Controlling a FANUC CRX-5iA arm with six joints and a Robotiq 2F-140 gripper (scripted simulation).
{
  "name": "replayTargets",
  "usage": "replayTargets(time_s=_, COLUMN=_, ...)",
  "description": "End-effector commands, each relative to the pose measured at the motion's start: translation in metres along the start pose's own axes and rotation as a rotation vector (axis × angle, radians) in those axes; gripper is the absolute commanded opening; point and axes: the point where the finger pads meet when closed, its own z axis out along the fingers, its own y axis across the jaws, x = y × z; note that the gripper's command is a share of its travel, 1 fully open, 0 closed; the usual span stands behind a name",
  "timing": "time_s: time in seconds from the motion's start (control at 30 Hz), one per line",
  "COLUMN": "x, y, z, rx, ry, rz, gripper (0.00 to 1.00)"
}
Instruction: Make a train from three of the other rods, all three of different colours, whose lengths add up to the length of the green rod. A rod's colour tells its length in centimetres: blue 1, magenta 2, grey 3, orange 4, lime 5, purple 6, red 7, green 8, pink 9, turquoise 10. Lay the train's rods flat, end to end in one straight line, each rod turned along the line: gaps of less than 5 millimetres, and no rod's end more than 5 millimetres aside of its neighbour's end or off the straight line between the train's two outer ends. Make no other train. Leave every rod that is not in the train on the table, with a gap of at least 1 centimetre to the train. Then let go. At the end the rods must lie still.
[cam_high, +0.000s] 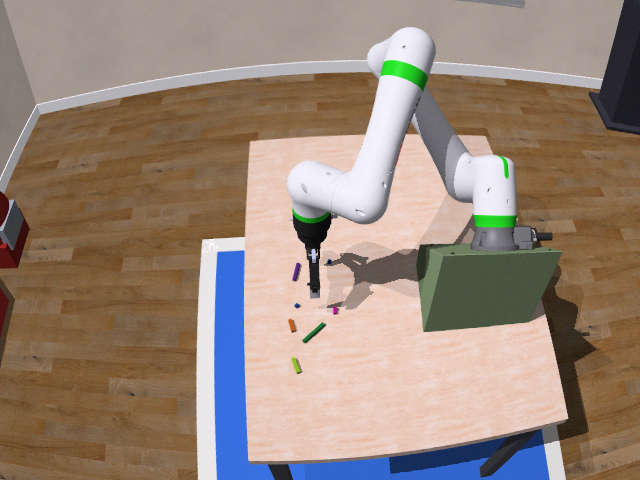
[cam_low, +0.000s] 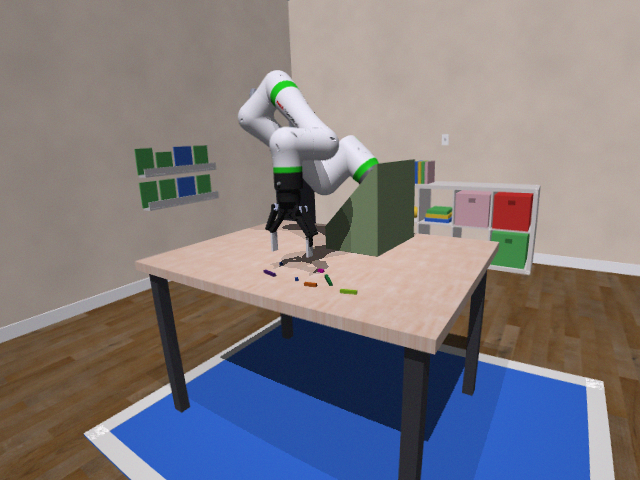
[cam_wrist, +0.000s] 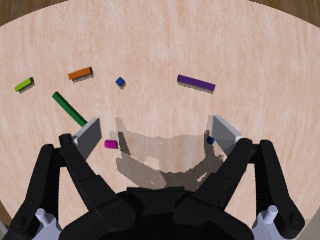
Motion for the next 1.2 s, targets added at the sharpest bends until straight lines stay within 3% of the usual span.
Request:
replayTargets(time_s=0.0, x=0.0002, y=-0.0001, z=-0.0002, rx=0.009, ry=-0.011, rz=-0.167, gripper=1.0)
replayTargets(time_s=1.17, x=0.0, y=-0.0003, z=0.0, rx=0.014, ry=-0.005, rz=-1.174, gripper=1.0)
